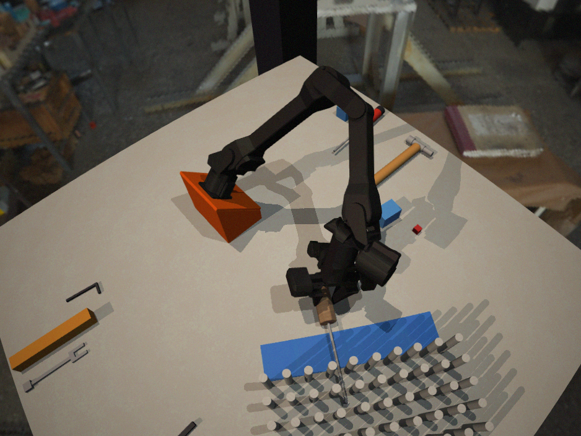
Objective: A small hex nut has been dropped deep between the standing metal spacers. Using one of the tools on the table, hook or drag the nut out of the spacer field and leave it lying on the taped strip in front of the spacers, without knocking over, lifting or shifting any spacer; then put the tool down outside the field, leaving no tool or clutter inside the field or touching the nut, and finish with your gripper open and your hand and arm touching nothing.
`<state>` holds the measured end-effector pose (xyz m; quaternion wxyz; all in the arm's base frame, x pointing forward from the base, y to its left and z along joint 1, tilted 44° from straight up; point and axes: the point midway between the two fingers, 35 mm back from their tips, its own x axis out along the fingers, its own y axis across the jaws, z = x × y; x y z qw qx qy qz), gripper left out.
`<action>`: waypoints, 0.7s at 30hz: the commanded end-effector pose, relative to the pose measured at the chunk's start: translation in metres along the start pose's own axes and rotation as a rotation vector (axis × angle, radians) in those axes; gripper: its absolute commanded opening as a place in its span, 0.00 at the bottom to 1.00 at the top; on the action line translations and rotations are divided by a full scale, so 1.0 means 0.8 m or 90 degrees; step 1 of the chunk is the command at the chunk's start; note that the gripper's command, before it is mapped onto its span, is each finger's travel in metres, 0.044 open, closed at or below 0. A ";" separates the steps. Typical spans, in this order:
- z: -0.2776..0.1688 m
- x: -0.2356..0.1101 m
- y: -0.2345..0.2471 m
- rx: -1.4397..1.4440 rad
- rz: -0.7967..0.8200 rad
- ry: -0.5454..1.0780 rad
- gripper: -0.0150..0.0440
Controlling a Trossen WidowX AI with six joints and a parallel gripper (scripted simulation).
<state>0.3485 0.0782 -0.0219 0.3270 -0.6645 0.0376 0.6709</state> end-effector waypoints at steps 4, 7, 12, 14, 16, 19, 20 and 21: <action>0.005 -0.002 0.001 0.003 0.002 0.002 0.25; 0.008 -0.003 0.001 0.003 0.002 0.002 0.25; 0.012 -0.004 0.001 0.003 0.002 0.002 0.25; 0.013 -0.004 0.001 0.003 0.002 0.002 0.25; 0.015 -0.005 0.001 0.003 0.002 0.002 0.25; 0.017 -0.005 0.001 0.003 0.002 0.002 0.25; 0.018 -0.005 0.001 0.003 0.002 0.002 0.25; 0.019 -0.006 0.001 0.003 0.002 0.002 0.25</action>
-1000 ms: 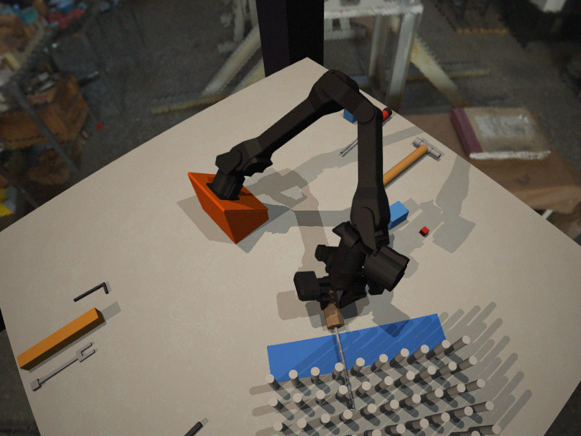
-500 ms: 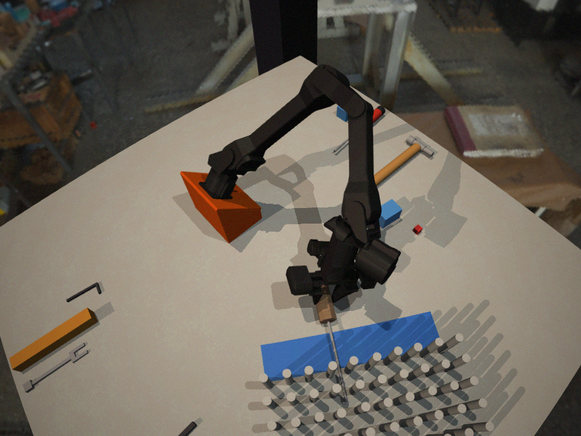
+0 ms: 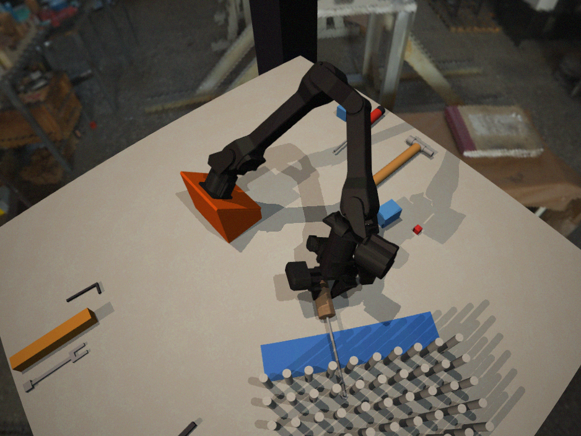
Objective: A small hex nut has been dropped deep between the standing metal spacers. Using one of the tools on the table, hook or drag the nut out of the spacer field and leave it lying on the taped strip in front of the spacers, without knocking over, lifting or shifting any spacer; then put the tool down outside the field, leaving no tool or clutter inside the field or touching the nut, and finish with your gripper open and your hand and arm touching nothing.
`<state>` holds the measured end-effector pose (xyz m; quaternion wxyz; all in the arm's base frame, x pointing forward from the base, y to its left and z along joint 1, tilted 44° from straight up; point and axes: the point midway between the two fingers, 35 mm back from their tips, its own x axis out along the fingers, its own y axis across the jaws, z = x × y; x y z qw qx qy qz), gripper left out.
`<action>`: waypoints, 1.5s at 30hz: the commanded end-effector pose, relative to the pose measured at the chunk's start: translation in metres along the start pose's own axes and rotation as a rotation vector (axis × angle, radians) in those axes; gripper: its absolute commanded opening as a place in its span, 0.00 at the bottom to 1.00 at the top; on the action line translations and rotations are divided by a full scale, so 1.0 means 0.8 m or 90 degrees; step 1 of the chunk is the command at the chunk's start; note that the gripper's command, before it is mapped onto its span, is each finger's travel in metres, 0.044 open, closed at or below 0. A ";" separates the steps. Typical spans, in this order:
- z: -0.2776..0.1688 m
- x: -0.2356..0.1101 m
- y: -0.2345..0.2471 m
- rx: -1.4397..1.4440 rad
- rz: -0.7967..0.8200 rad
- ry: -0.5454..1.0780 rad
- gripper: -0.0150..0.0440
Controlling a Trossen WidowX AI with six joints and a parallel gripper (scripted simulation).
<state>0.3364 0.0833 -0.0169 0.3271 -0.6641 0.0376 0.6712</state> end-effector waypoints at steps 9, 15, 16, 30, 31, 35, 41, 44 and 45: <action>0.009 -0.003 0.001 0.003 0.002 0.002 0.25; 0.014 -0.004 0.001 0.003 0.002 0.002 0.25; 0.015 -0.005 0.001 0.003 0.002 0.002 0.25; 0.026 -0.008 0.001 0.003 0.002 0.002 0.25; 0.027 -0.008 0.001 0.003 0.002 0.002 0.25; 0.030 -0.009 0.001 0.003 0.002 0.002 0.25; 0.035 -0.010 0.001 0.003 0.002 0.002 0.25; 0.038 -0.011 0.001 0.003 0.002 0.002 0.25; 0.038 -0.011 0.001 0.003 0.002 0.002 0.25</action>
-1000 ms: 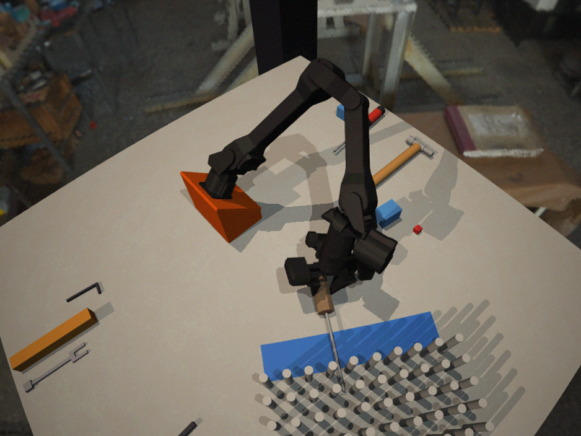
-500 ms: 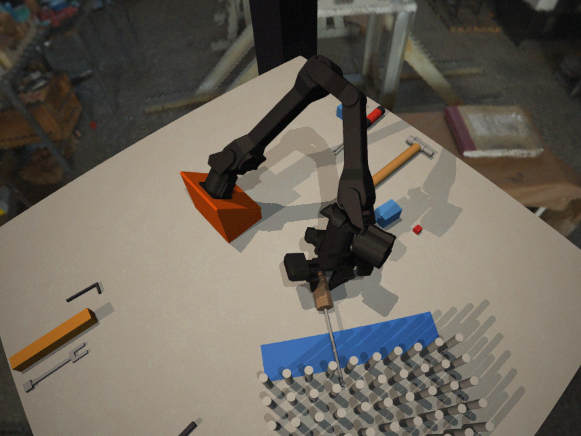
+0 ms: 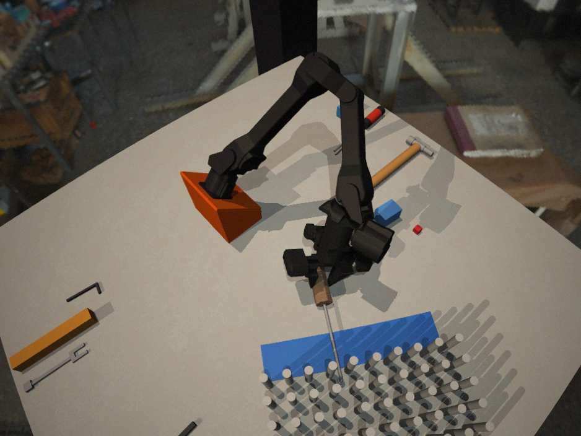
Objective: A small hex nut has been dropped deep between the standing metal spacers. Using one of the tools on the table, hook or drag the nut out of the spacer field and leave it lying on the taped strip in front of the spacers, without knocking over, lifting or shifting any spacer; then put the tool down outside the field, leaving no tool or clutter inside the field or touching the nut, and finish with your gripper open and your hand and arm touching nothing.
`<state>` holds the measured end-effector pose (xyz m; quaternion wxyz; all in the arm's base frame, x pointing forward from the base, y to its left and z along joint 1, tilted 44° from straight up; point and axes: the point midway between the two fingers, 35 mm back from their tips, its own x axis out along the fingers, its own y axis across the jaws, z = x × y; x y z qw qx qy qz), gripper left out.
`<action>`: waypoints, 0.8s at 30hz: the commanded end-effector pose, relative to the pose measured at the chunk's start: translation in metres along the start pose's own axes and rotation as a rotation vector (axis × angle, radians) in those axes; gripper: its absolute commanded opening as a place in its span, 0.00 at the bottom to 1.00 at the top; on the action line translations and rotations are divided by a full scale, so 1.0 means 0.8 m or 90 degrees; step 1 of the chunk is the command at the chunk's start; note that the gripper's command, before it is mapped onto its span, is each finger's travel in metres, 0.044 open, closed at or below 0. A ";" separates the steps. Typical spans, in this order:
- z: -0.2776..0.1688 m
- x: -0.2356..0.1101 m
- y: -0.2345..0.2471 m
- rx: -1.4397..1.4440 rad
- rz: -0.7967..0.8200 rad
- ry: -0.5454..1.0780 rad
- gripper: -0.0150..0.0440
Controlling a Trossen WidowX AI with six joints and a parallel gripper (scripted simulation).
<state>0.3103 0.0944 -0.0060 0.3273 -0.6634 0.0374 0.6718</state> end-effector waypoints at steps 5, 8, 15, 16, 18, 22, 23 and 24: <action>0.006 -0.002 0.001 0.003 0.002 0.003 0.25; 0.008 -0.003 0.001 0.003 0.002 0.003 0.25; 0.014 -0.004 0.001 0.003 0.002 0.003 0.25; 0.015 -0.005 0.001 0.003 0.002 0.003 0.25; 0.016 -0.005 0.001 0.003 0.002 0.002 0.25; 0.019 -0.006 0.001 0.003 0.002 0.002 0.25; 0.020 -0.006 0.001 0.003 0.002 0.002 0.25; 0.021 -0.006 0.001 0.003 0.002 0.002 0.25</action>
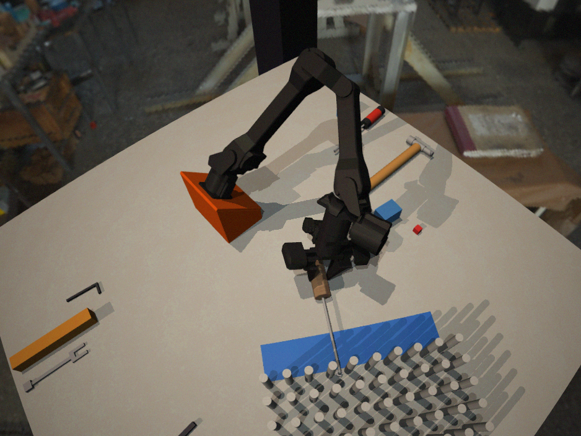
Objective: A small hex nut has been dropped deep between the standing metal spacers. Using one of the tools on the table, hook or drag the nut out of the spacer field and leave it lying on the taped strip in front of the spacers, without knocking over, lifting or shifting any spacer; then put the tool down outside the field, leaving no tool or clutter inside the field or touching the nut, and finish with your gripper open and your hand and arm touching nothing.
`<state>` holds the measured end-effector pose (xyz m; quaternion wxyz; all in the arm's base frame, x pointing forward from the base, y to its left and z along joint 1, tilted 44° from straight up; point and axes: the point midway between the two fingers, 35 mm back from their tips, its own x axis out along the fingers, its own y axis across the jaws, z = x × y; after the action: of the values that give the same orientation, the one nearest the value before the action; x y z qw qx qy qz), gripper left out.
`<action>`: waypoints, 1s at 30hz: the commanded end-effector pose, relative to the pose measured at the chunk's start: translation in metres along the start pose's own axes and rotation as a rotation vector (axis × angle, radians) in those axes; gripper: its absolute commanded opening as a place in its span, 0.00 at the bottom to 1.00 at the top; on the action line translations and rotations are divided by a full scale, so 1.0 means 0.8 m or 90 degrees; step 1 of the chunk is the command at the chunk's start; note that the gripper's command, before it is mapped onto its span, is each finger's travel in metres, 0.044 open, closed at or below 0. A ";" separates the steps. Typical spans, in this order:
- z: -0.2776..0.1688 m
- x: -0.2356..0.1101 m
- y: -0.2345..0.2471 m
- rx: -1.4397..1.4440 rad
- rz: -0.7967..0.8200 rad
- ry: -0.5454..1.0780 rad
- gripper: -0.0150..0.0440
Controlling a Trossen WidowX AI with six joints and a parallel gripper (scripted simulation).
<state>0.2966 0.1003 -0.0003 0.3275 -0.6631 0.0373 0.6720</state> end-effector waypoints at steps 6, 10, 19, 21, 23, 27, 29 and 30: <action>0.006 -0.002 0.001 0.003 0.002 0.003 0.25; 0.009 -0.003 0.001 0.003 0.002 0.003 0.25; 0.016 -0.005 0.001 0.003 0.002 0.002 0.25; 0.018 -0.005 0.001 0.003 0.002 0.002 0.25; 0.019 -0.006 0.001 0.003 0.002 0.002 0.25; 0.023 -0.007 0.001 0.003 0.002 0.002 0.25; 0.024 -0.007 0.001 0.004 0.002 0.002 0.25; 0.025 -0.007 0.001 0.004 0.002 0.002 0.25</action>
<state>0.2803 0.1073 0.0065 0.3280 -0.6630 0.0369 0.6719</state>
